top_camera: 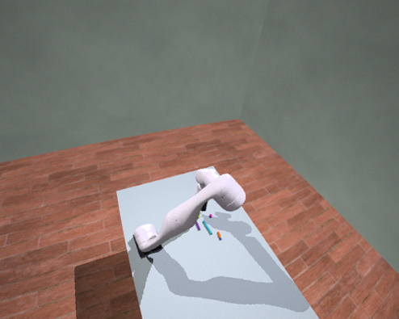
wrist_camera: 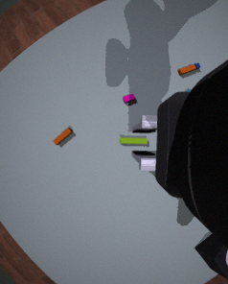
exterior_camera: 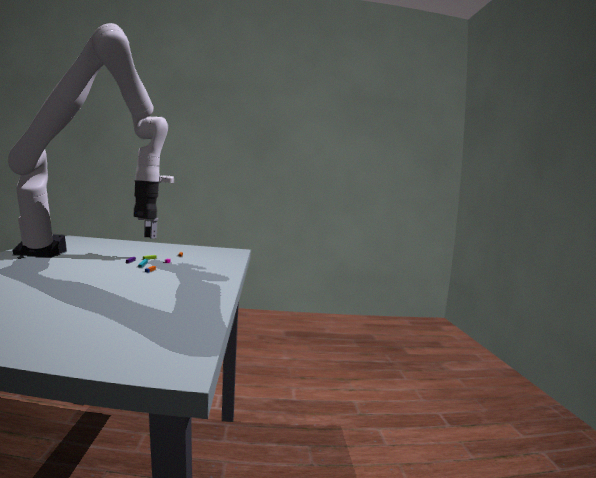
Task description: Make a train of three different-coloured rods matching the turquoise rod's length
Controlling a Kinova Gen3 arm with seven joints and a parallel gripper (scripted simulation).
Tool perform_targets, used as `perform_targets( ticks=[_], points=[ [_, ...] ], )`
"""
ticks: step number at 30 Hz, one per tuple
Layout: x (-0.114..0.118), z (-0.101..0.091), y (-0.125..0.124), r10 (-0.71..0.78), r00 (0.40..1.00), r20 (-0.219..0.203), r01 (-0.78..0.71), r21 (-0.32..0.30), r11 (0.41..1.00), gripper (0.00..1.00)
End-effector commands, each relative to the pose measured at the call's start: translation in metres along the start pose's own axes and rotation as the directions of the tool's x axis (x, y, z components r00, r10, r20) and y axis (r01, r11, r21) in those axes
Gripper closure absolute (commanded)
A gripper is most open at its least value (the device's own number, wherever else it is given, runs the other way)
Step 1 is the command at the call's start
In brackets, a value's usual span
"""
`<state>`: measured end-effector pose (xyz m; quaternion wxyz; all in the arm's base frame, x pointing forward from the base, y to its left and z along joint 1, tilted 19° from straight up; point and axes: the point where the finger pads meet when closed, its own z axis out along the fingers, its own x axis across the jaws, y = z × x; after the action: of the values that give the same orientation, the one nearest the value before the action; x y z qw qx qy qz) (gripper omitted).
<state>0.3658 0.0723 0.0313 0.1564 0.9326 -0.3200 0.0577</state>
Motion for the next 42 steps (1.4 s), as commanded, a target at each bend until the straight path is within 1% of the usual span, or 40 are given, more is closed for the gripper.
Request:
perform_targets(
  ticks=[1,26,34,42],
  points=[
    [0.000,-0.001,0.000,0.000,1.000,-0.001,0.000,0.001,1.000,0.46],
    [0.000,0.000,0.000,0.000,1.000,-0.001,0.000,0.001,1.000,0.46],
    [0.000,0.003,-0.001,0.000,1.000,-0.001,0.000,0.001,1.000,0.46],
    [0.000,0.012,-0.001,0.000,1.000,-0.001,0.000,0.001,1.000,0.46]
  ],
)
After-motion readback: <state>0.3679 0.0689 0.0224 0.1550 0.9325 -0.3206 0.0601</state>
